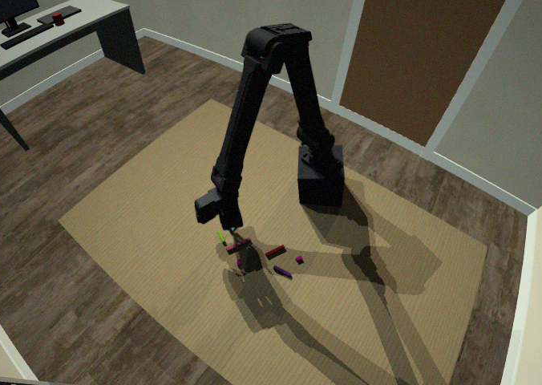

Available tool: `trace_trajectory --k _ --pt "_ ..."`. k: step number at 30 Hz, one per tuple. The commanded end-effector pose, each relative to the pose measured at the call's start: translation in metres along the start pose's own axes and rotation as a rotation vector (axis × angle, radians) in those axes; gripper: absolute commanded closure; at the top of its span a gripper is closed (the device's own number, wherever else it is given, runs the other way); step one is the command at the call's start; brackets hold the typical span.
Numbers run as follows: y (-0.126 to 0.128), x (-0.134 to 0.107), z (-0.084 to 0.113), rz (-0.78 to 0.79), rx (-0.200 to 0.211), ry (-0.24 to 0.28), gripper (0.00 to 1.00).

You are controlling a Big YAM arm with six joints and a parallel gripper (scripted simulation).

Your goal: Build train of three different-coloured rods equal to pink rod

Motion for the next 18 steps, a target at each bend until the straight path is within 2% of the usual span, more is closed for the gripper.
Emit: trace_trajectory --k 1,13,18 --pt "-0.0013 0.0166 0.0084 -0.010 0.009 -0.040 0.77" --pt "-0.0013 0.0165 0.0081 -0.010 0.009 -0.040 0.77" --pt "-0.0016 0.0148 -0.0005 -0.009 0.006 -0.030 0.77"
Point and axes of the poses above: the point where the finger pads meet when closed, its own z axis back along the fingers, its own y axis across the jaws, x = y × z, the point moved 6 cm from there along z, back along the fingers, and after that the axes turned 6 degrees about z, right-handed, at the moved point
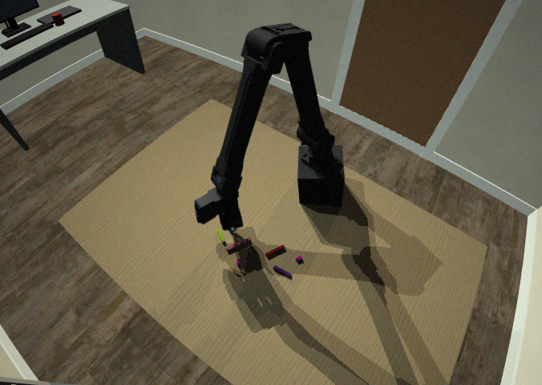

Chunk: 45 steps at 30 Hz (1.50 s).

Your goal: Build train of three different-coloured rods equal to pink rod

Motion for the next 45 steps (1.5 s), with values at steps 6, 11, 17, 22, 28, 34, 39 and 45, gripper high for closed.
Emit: trace_trajectory --k 6,11,17,22,28,34,39,45 --pt "-0.002 0.015 -0.003 -0.006 0.006 -0.029 0.77" --pt "-0.002 0.017 -0.008 -0.005 0.007 -0.032 0.77" --pt "-0.001 0.018 -0.013 -0.006 0.007 -0.035 0.77" --pt "-0.001 0.021 -0.010 -0.008 0.010 -0.049 0.77" --pt "-0.002 0.014 -0.015 -0.006 0.005 -0.025 0.77" --pt "-0.002 0.014 -0.014 -0.006 0.006 -0.027 0.77" --pt "-0.002 0.014 -0.014 -0.006 0.006 -0.027 0.77" --pt "-0.002 0.014 -0.014 -0.006 0.006 -0.027 0.77"
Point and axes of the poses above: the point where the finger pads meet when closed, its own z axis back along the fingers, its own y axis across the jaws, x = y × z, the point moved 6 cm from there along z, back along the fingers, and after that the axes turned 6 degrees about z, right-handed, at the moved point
